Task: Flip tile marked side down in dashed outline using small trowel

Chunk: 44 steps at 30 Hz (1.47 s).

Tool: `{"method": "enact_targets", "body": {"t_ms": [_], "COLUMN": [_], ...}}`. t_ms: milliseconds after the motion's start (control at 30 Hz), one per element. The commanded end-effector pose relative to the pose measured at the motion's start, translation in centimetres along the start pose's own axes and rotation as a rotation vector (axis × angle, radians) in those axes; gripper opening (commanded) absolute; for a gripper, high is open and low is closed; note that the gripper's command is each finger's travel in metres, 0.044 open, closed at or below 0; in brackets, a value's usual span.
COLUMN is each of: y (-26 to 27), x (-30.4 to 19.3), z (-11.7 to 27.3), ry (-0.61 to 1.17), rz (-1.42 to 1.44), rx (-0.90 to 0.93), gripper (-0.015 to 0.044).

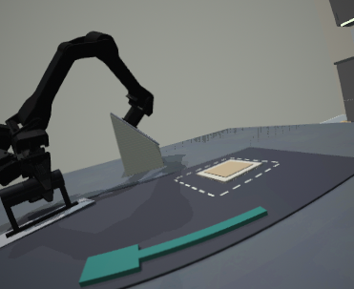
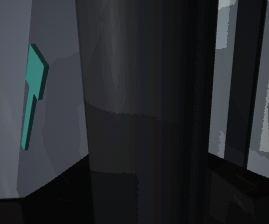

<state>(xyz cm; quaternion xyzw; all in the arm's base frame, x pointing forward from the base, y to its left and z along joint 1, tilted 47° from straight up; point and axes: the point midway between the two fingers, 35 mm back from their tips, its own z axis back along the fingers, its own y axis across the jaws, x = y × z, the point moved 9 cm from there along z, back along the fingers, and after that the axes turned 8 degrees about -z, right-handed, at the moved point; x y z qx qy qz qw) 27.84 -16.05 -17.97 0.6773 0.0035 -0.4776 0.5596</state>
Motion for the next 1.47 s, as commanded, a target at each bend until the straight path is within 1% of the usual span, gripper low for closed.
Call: {"method": "enact_targets", "body": {"t_ms": [0, 100, 467, 500, 833, 1433], "y": [0.3, 0.3, 0.3, 0.3, 0.2, -0.8], "x": [-0.1, -0.1, -0.1, -0.1, 0.0, 0.7], "z": [-0.7, -0.7, -0.7, -0.7, -0.6, 1.6], "ry": [0.003, 0.003, 0.003, 0.003, 0.001, -0.042], "rz": [0.005, 0.005, 0.005, 0.005, 0.005, 0.003], "rx": [0.012, 0.012, 0.012, 0.012, 0.011, -0.002], "gripper": [0.0, 0.0, 0.0289, 0.03, 0.03, 0.03]}}
